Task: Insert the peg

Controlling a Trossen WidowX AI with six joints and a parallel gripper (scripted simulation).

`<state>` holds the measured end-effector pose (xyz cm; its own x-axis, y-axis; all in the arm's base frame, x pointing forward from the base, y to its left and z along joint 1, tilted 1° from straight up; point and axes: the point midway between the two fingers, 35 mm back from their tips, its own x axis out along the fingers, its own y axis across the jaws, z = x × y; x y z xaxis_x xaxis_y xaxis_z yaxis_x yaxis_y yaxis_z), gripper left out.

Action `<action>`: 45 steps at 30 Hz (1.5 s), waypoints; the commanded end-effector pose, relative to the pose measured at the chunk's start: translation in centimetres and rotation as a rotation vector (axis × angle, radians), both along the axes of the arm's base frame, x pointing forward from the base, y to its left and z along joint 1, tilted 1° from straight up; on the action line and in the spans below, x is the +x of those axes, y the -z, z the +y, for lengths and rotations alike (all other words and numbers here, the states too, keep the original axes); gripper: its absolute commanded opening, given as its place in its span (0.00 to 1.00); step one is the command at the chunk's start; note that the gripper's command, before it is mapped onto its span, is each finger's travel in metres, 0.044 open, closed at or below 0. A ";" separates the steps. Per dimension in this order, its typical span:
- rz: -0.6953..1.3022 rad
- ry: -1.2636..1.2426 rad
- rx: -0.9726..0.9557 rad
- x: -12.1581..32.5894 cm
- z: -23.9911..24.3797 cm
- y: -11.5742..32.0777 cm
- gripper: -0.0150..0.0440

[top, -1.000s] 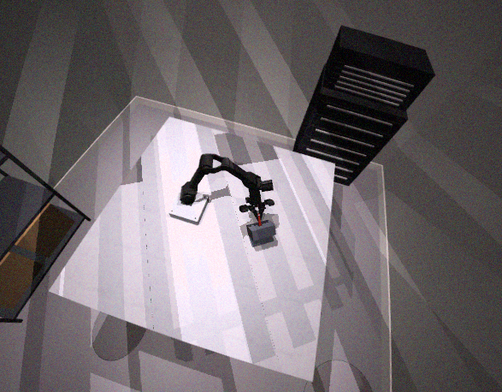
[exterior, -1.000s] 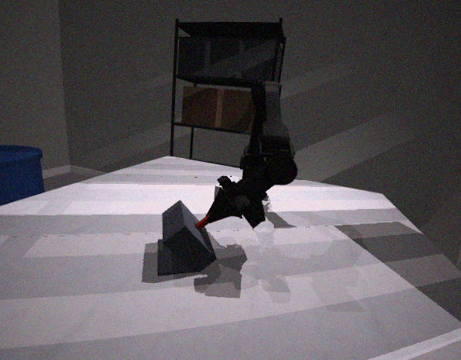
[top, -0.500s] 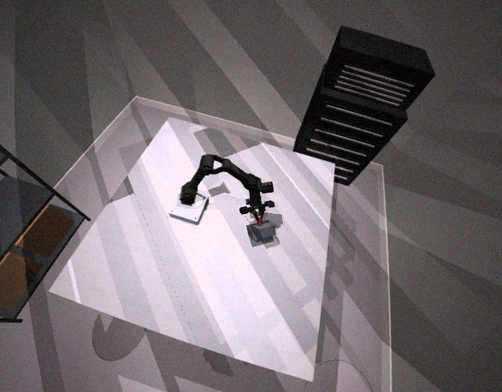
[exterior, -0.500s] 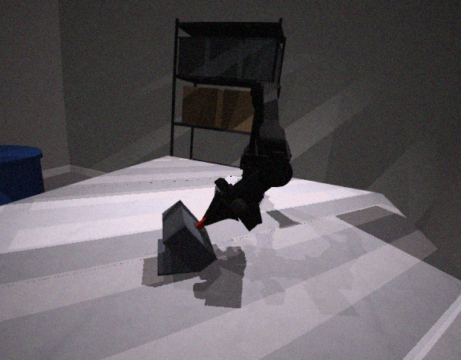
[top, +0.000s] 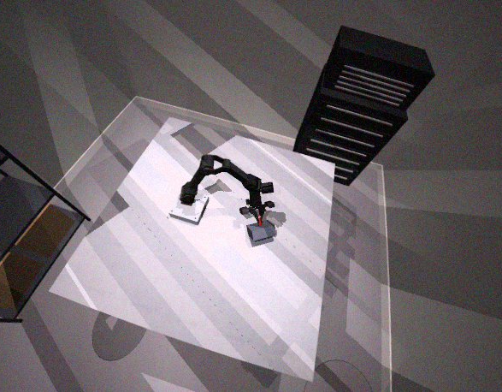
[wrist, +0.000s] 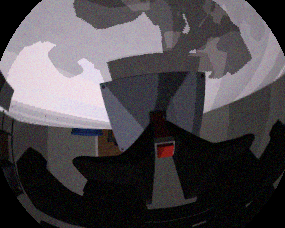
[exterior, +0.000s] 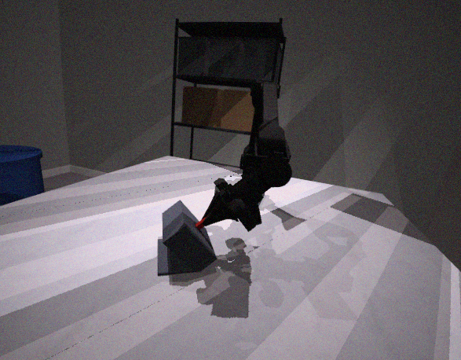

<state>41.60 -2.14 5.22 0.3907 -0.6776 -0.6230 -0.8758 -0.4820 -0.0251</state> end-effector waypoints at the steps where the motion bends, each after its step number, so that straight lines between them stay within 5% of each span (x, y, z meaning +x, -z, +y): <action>1: 0.000 0.000 0.000 0.0 0.0 0.0 0.43; 14: 0.001 0.000 0.001 -0.1 0.4 -0.3 1.00; 45: 0.012 -0.002 0.010 -2.1 4.8 -3.8 1.00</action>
